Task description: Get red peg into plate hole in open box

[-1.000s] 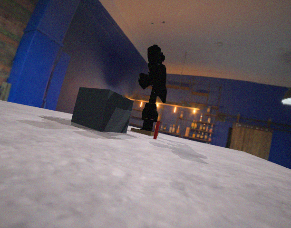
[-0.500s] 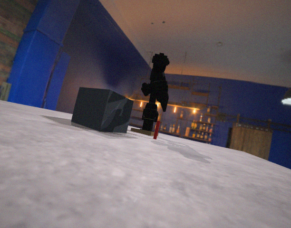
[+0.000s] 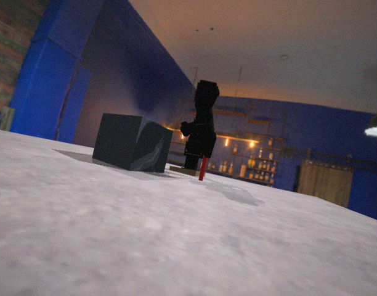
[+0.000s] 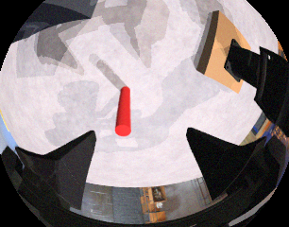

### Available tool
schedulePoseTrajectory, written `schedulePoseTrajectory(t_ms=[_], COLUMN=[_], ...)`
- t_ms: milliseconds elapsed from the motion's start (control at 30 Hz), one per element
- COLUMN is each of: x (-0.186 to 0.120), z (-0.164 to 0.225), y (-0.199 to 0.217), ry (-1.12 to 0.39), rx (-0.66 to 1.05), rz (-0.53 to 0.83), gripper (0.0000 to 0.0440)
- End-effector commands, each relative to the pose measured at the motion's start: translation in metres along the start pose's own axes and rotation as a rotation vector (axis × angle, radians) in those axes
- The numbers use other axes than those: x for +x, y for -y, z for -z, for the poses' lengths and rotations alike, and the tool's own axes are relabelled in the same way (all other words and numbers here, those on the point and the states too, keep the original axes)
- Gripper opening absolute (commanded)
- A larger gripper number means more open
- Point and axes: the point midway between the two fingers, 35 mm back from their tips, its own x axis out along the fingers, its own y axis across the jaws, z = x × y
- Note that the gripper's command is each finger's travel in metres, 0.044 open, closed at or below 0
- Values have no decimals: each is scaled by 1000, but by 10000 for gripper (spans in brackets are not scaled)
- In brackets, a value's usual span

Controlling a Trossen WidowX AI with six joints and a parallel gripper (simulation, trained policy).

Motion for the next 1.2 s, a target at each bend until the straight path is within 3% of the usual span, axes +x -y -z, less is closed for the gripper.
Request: schedulePoseTrajectory(t_ms=[0,133,233,800,1167], x=[9,20,27,44,13], z=[-4,-9,-11,-9,6], y=[0,-1,-2,-17,-32], ry=[14,31,39,41,-39], rx=[11,22,24,-41,-49], rz=[8,10,8,-2,-122], gripper=[440,433,402,9,0])
